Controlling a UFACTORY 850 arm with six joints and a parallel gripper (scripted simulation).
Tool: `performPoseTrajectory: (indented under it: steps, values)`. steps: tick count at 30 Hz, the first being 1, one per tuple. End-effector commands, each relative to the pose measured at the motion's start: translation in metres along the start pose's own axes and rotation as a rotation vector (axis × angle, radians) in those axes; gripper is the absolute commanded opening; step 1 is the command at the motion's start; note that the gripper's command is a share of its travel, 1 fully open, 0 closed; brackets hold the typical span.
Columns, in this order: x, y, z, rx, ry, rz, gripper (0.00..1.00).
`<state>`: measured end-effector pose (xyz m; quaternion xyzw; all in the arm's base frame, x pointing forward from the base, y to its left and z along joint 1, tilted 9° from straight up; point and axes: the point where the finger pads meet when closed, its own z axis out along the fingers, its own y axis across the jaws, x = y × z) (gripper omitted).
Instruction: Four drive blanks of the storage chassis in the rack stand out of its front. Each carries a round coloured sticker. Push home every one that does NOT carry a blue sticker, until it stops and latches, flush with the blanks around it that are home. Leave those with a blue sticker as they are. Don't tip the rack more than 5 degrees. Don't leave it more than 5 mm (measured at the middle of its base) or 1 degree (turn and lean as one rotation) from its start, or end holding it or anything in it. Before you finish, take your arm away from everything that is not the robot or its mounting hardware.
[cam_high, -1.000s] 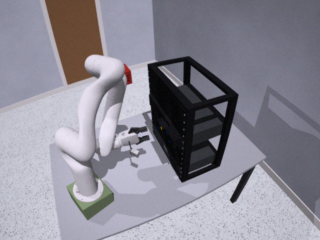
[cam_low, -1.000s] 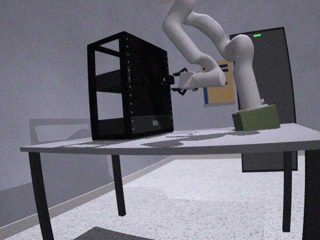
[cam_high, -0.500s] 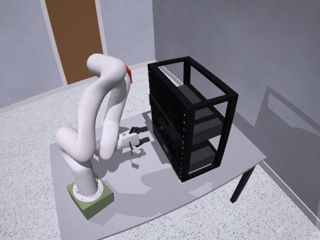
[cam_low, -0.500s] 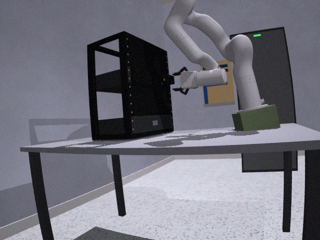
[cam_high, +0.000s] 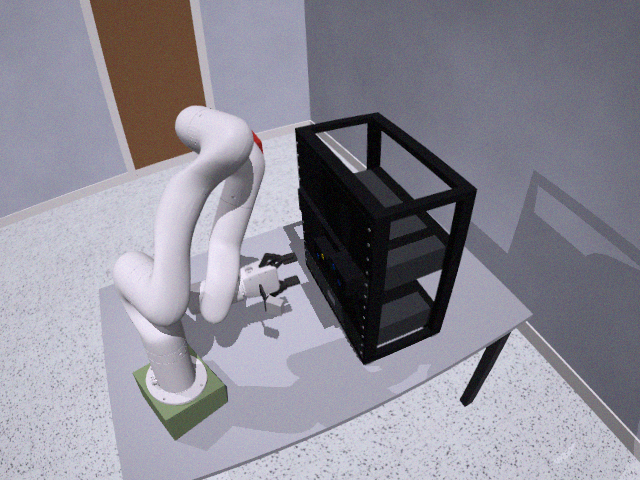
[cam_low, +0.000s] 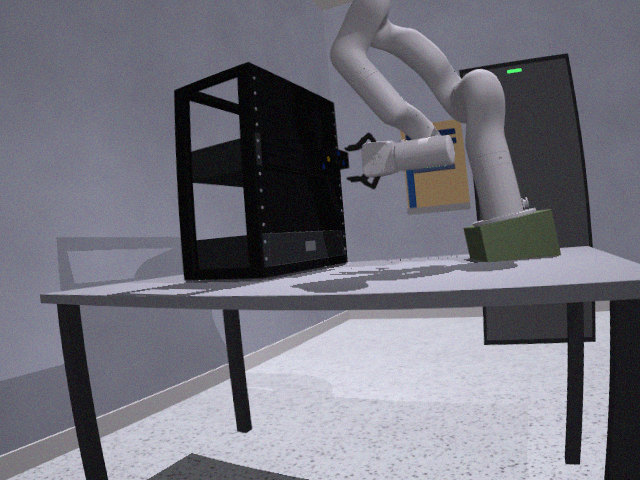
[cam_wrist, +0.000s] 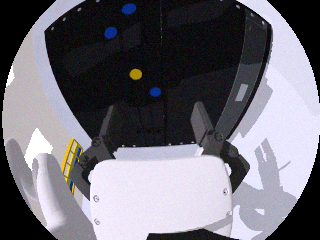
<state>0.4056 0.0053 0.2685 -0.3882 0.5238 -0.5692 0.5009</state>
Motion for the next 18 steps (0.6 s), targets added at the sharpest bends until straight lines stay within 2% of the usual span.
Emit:
performPoseTrajectory:
  steps: [1,18]
  values:
    - [0.0006,-0.0006,-0.0002,-0.005,-0.009,-0.01,1.0]
    - [0.0013,-0.001,-0.0007,-0.011,-0.018,-0.023,1.0]
